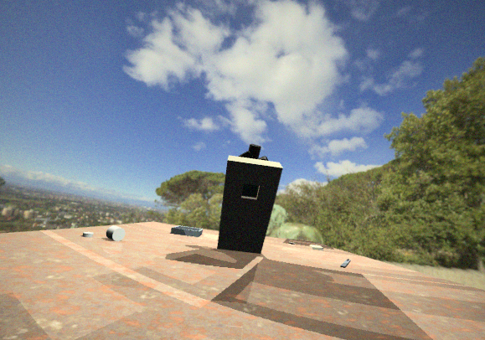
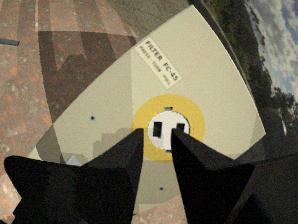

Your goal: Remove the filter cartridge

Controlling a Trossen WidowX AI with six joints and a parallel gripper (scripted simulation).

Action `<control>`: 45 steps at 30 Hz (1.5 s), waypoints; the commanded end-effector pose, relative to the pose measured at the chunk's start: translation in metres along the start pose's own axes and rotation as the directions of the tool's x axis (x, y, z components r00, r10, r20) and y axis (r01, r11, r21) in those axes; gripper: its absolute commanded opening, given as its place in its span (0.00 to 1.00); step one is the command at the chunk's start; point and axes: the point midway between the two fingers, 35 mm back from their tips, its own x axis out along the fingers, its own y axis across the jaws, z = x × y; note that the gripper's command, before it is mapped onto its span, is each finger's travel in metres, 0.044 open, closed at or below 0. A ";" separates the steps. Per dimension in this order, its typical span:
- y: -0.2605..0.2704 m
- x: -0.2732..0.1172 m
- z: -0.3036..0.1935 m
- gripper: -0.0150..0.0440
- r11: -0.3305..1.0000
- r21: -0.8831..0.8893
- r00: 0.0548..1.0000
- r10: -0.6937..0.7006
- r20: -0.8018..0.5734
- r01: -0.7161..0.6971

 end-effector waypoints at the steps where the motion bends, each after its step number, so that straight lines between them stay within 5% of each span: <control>1: -0.014 -0.005 -0.021 0.40 0.998 0.058 0.998 -0.017 -0.065 0.021; 45: -0.016 0.050 -0.024 0.40 0.998 0.057 0.998 -0.021 -0.063 0.024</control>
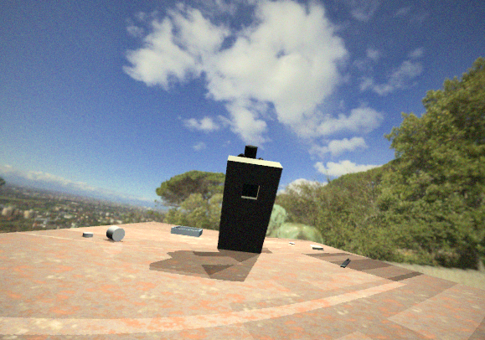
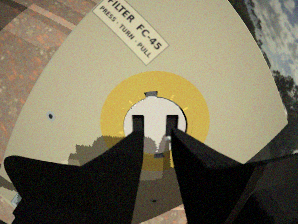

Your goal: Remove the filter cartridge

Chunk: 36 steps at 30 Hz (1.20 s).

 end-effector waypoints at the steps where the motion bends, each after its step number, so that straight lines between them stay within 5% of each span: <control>1: 0.001 0.005 0.000 0.40 1.000 -0.006 1.000 0.003 0.003 -0.002; 36: 0.000 0.010 0.001 0.40 1.000 -0.006 1.000 0.002 0.003 -0.002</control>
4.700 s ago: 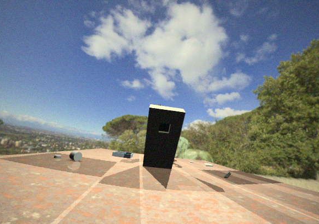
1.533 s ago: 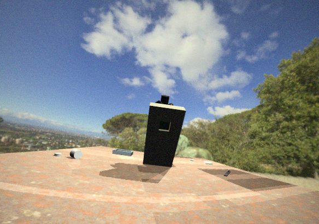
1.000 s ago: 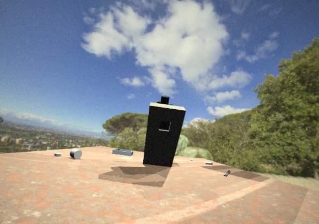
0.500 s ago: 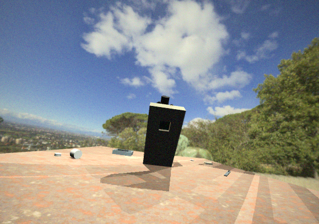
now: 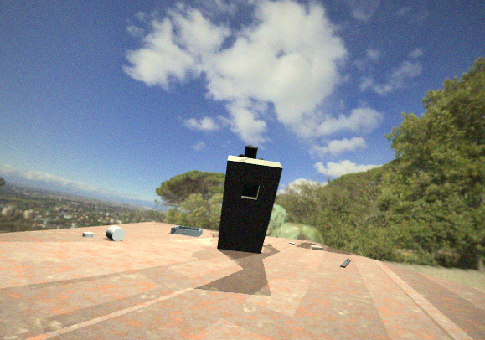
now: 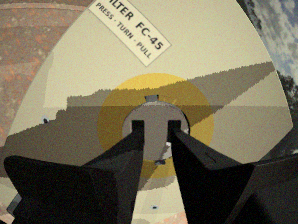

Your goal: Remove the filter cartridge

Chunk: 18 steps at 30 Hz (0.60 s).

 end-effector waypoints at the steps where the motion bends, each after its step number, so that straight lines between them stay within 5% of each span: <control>1: 0.000 0.003 0.001 0.40 1.000 -0.006 1.000 0.002 0.004 -0.002; 18: 0.000 0.009 0.001 0.40 1.000 -0.006 1.000 0.002 0.004 -0.002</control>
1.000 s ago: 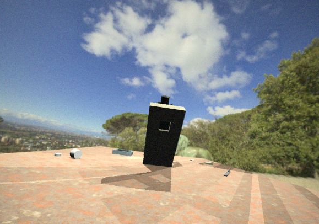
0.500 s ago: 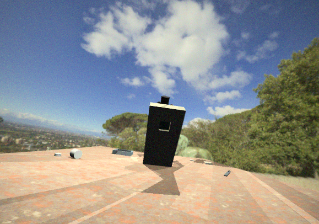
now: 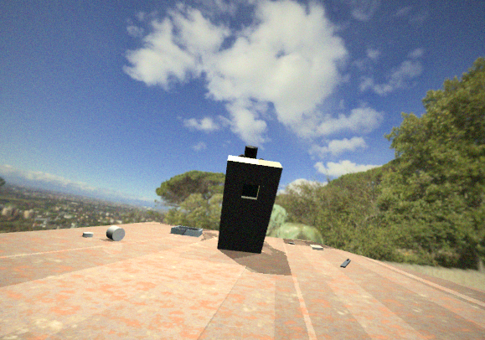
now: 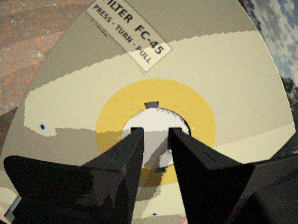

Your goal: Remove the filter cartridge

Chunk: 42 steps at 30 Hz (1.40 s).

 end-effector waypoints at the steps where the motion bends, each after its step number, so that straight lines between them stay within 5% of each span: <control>1: 0.000 0.004 -0.002 0.40 1.000 -0.005 1.000 0.001 -0.009 -0.001; 22: 0.000 0.010 -0.002 0.40 1.000 -0.005 1.000 0.000 -0.009 0.000; 34: 0.001 0.006 -0.001 0.25 1.000 -0.001 1.000 0.004 -0.004 -0.004; 42: 0.000 0.009 -0.001 0.25 0.980 0.200 1.000 0.001 -0.008 0.001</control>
